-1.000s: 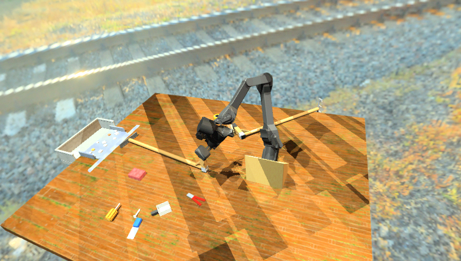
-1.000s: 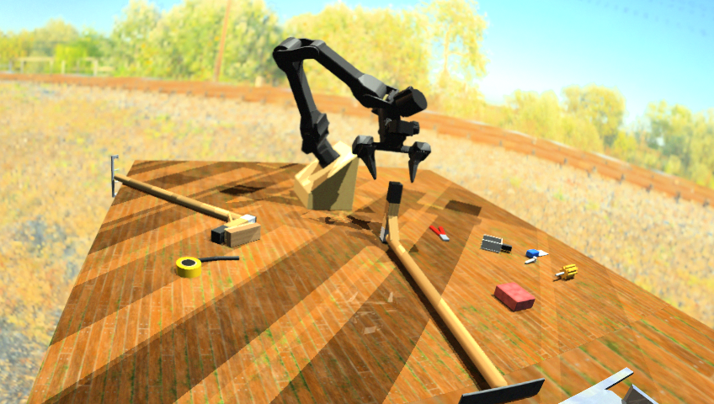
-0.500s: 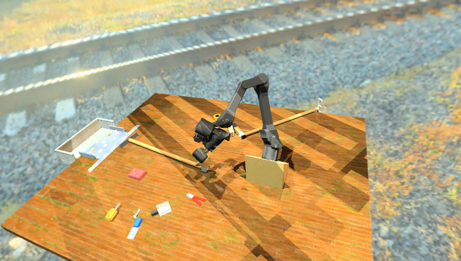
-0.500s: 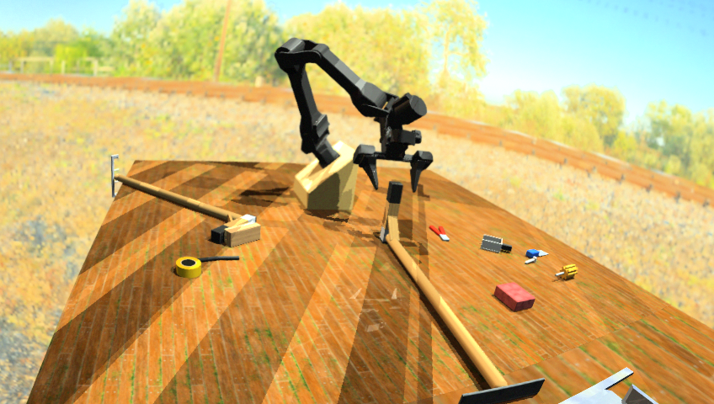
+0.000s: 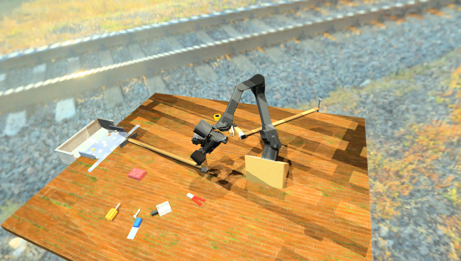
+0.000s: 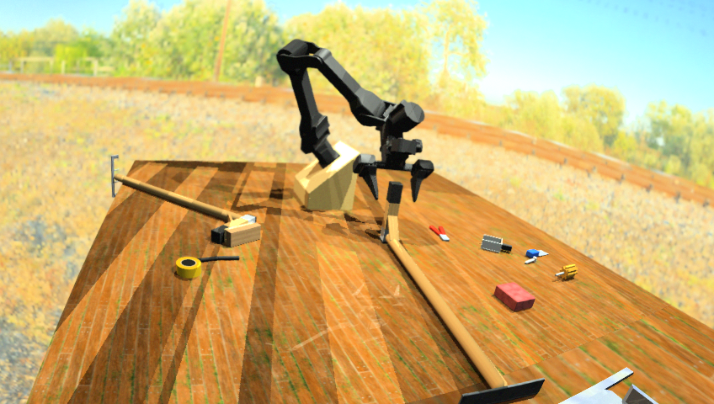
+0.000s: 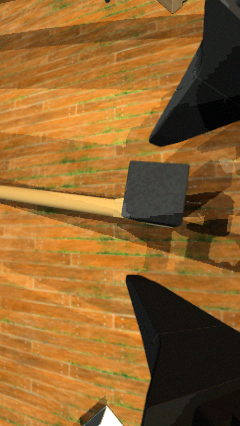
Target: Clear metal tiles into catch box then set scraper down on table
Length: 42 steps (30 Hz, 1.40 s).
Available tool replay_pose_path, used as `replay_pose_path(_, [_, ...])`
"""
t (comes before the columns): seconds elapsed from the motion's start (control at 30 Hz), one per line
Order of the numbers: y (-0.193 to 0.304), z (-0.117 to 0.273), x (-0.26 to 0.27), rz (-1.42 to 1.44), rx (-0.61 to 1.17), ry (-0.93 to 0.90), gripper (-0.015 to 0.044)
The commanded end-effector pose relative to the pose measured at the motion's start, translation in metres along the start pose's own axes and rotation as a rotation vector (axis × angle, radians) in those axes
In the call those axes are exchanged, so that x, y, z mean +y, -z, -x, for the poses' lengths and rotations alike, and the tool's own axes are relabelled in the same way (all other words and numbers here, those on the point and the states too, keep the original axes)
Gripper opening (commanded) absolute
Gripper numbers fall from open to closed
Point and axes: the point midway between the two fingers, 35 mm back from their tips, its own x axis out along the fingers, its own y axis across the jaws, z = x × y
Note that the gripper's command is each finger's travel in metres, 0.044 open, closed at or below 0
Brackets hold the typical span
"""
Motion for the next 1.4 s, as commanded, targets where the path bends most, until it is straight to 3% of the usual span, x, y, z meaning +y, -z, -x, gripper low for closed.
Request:
replay_pose_path(0.0, [0.002,-0.005,0.000,0.009,0.002,-0.003,0.0440])
replay_pose_path(0.37, [0.003,-0.022,-0.004,0.011,-0.005,0.004,0.0440])
replay_pose_path(0.77, [0.000,-0.019,-0.004,0.001,-0.006,0.007,0.0125])
replay_pose_path(0.97, [0.000,-0.019,-0.004,0.001,-0.006,0.007,0.0085])
replay_pose_path(1.07, [0.000,-0.018,-0.004,0.002,-0.006,0.007,0.0006])
replay_pose_path(1.37, [-0.001,-0.017,0.000,0.009,-0.006,0.001,0.0000])
